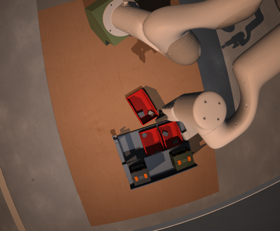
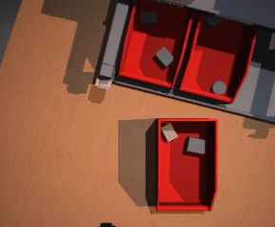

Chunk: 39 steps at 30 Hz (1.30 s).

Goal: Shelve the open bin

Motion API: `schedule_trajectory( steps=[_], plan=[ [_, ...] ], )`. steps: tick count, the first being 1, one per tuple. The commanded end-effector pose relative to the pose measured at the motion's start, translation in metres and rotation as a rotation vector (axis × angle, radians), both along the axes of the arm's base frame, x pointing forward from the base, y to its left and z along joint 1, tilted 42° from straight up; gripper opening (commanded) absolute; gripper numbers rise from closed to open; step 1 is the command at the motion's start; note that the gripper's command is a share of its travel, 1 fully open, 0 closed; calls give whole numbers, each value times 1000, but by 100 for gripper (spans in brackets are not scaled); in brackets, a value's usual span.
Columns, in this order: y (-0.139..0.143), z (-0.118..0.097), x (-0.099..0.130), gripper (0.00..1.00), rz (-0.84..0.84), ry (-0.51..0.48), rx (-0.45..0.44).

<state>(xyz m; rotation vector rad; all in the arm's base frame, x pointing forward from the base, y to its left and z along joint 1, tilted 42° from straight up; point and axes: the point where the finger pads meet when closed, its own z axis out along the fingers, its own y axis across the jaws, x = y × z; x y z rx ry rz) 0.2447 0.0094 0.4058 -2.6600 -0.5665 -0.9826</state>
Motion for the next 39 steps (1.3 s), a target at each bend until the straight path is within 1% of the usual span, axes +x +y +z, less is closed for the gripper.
schedule_trajectory(
  steps=[1,39],
  plan=[
    [-1,0,0,100,0,-1,0],
    [-4,-1,0,100,0,-1,-1]
  ],
)
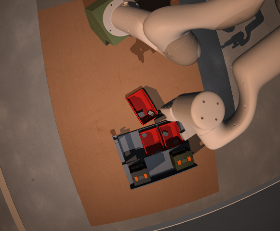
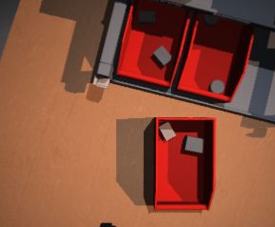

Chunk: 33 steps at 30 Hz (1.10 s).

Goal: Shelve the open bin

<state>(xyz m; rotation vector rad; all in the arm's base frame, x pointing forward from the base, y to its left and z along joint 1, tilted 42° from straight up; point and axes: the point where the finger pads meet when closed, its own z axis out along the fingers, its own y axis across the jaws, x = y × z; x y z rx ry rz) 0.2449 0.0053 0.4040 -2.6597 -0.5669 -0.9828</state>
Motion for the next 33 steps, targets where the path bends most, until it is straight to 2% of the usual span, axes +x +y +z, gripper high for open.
schedule_trajectory(
  steps=[1,5,17,22,33],
  plan=[
    [3,-7,6,100,0,-1,-1],
    [17,-37,29,100,0,-1,-1],
    [17,-37,29,100,0,-1,-1],
    [34,-72,55,100,0,-1,0],
    [34,-72,55,100,0,-1,0]
  ],
)
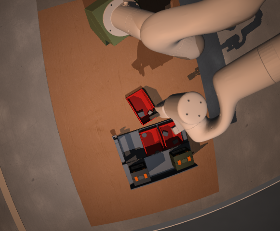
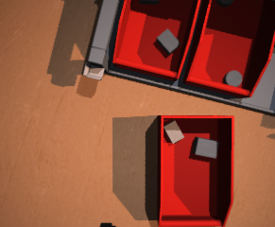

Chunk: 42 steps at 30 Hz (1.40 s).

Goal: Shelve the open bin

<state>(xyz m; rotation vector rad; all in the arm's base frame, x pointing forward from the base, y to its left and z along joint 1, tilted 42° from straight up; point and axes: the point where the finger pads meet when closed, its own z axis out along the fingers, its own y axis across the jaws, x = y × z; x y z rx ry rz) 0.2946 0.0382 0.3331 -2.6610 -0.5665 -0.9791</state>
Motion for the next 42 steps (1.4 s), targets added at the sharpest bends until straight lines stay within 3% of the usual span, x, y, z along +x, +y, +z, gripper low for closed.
schedule_trajectory(
  steps=[1,6,18,23,42],
  plan=[
    [1,-1,5,100,0,-4,0],
    [19,-40,34,100,0,-4,0],
    [19,-40,34,100,0,-4,0],
    [36,-75,63,100,0,-4,0],
    [37,-74,64,100,0,-4,0]
  ],
)
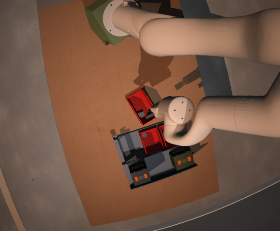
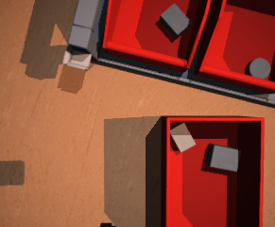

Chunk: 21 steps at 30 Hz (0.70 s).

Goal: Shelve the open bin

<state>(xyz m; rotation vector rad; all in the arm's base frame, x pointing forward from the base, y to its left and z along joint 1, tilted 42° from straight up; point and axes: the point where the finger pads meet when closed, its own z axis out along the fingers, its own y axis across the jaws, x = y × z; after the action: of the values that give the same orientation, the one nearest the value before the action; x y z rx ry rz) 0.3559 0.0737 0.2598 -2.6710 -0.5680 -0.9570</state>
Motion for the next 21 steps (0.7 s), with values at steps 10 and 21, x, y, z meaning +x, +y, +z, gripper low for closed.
schedule_trajectory(
  steps=[10,21],
  plan=[
    [1,-1,3,100,-1,-19,6],
    [-1,4,-2,100,-1,-19,6]
  ],
)
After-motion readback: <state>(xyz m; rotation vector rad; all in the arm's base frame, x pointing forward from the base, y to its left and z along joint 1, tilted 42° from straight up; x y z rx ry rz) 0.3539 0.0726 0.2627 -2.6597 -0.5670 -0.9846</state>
